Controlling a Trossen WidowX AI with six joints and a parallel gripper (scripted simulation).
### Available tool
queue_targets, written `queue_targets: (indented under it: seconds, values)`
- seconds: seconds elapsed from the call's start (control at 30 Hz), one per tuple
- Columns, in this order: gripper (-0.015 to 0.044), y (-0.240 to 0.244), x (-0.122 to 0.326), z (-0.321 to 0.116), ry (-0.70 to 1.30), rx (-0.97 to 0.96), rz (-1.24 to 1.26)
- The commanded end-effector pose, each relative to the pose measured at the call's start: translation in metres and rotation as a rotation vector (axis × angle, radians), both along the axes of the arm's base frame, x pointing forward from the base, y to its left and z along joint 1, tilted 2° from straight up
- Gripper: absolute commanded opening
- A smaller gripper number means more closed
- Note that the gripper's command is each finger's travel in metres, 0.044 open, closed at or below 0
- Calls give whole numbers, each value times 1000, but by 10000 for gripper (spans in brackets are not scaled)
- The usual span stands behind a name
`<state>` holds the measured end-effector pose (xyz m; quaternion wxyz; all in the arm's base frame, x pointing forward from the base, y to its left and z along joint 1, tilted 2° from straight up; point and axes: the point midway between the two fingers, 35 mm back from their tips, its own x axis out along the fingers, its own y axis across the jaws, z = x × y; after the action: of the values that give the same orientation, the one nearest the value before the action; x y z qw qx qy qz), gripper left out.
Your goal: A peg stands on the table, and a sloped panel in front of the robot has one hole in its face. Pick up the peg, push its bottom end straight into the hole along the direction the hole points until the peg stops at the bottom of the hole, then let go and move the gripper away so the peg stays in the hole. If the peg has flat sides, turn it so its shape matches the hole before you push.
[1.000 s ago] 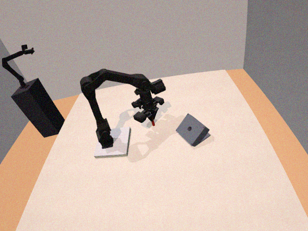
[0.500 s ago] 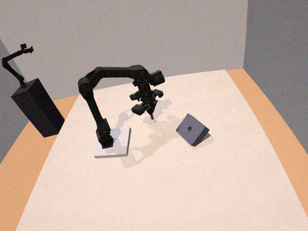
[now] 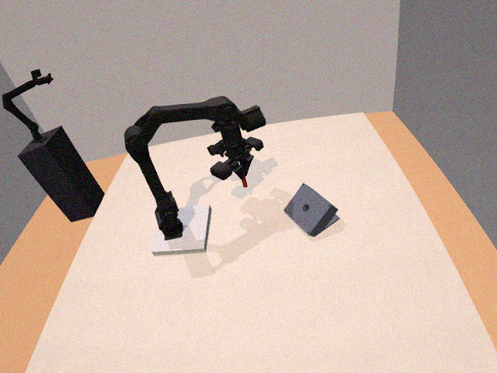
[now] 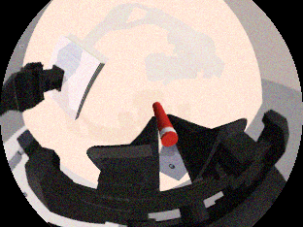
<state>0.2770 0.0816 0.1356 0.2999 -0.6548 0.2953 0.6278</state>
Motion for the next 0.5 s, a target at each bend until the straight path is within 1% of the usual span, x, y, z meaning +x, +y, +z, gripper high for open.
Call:
queue_targets:
  seconds: [0.0, 0.47]
  values:
    - [0, -3, 3, 1, -10, 18, -25]
    - [0, -15, 14, 3, -42, 71, -109]
